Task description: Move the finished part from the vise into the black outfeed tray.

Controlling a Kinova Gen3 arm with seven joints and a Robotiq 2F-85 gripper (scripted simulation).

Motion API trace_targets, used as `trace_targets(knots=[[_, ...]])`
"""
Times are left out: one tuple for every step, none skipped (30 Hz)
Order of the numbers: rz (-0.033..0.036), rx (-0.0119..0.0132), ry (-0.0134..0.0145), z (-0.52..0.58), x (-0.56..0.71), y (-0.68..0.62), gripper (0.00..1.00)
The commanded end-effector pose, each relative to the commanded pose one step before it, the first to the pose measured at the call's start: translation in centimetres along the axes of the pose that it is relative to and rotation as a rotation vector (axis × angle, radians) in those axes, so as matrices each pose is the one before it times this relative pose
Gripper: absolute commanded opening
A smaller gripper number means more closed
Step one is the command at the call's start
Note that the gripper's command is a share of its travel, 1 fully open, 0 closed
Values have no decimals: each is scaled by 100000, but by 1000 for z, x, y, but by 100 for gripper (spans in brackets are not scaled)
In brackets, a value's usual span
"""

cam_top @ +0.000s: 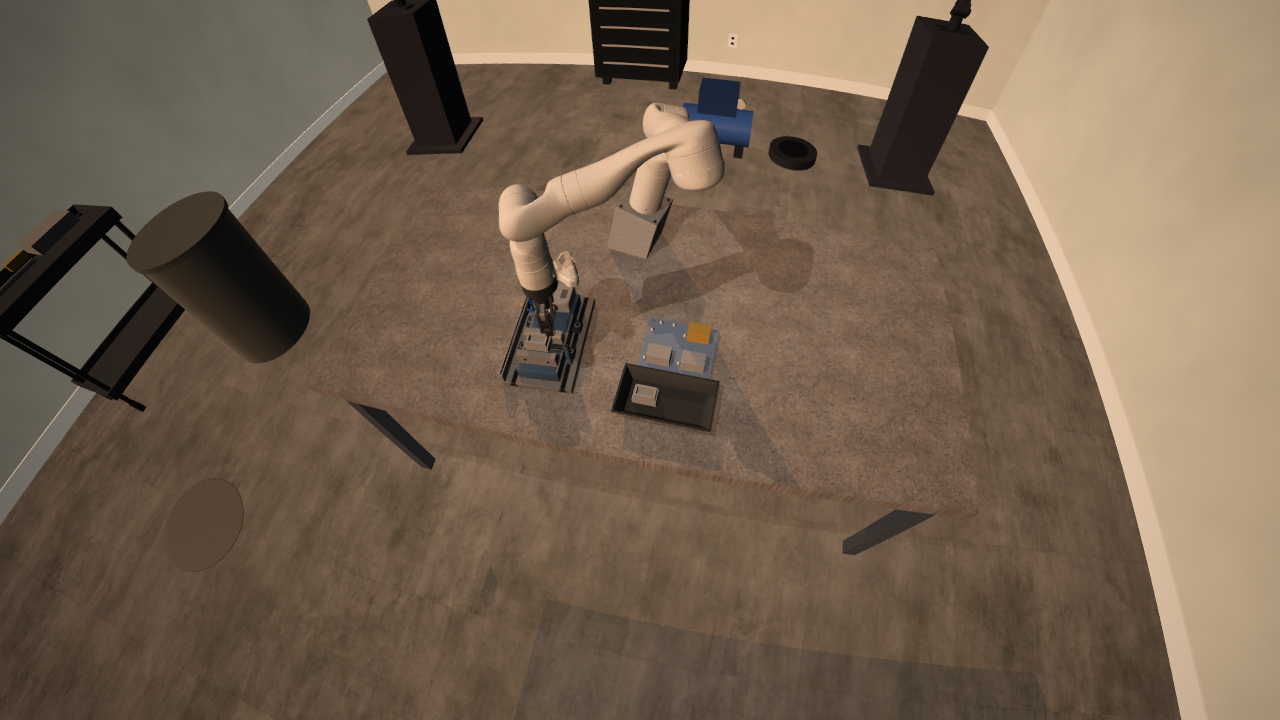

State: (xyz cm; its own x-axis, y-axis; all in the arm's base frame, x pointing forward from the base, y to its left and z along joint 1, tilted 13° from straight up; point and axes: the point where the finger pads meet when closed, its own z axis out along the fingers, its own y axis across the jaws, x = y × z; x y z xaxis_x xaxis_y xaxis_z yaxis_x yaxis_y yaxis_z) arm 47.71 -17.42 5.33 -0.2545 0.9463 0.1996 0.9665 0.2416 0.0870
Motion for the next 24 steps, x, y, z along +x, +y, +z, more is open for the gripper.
trace_targets(knots=[[458,8,-95,-23,-224,-148,100],[0,0,0,0,0,0,100],[0,0,0,0,0,0,100],[0,0,0,0,0,0,100],[0,0,0,0,0,0,100],[3109,-386,70,244,-548,-214,100],[0,0,0,0,0,0,100],[0,0,0,0,0,0,100],[0,0,0,0,0,0,100],[0,0,0,0,0,0,100],[0,0,0,0,0,0,100],[0,0,0,0,0,0,100],[2890,-357,58,226,-517,-192,100],[0,0,0,0,0,0,100],[0,0,0,0,0,0,100],[0,0,0,0,0,0,100],[0,0,0,0,0,0,100],[0,0,0,0,0,0,100],[0,0,0,0,0,0,100],[0,0,0,0,0,0,100],[0,0,0,0,0,0,100],[0,0,0,0,0,0,100],[2675,-328,48,208,-485,-171,100],[0,0,0,0,0,0,100]])
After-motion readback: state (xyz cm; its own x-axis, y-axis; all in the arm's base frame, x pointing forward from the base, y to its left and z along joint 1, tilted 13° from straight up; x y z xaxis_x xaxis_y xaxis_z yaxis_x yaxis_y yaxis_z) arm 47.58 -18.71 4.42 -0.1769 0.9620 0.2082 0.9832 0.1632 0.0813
